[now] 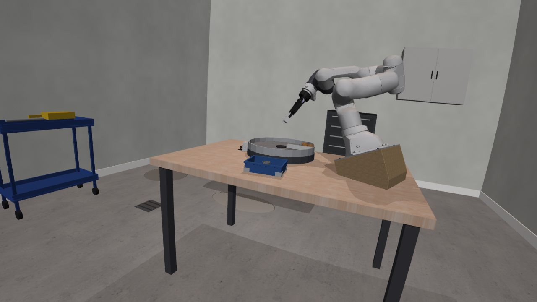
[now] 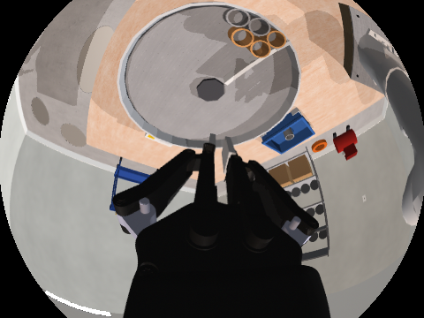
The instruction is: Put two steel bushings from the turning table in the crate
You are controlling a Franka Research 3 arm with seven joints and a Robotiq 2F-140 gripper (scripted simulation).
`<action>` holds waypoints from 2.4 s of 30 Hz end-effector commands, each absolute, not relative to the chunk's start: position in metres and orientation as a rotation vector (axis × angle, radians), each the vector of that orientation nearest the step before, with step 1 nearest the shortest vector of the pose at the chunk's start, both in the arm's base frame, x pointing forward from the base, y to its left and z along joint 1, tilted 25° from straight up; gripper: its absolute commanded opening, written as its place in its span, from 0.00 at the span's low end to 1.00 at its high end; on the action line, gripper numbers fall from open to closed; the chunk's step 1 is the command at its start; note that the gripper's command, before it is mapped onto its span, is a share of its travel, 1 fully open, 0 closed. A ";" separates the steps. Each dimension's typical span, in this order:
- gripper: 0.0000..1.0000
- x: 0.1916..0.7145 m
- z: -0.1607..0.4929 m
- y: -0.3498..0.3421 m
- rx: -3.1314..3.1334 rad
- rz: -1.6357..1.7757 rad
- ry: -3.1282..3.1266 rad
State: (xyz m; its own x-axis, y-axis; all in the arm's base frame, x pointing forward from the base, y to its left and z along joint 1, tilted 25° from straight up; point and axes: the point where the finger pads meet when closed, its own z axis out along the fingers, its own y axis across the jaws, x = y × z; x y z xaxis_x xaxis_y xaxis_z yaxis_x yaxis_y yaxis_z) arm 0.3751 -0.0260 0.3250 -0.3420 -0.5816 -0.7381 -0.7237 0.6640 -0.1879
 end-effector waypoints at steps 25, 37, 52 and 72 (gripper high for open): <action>0.10 0.423 0.399 -0.042 -0.267 0.616 2.028; 0.10 0.442 0.419 -0.064 0.026 0.745 1.979; 0.10 0.461 0.433 -0.099 0.388 0.882 1.891; 0.10 0.476 0.428 -0.157 0.913 1.032 1.704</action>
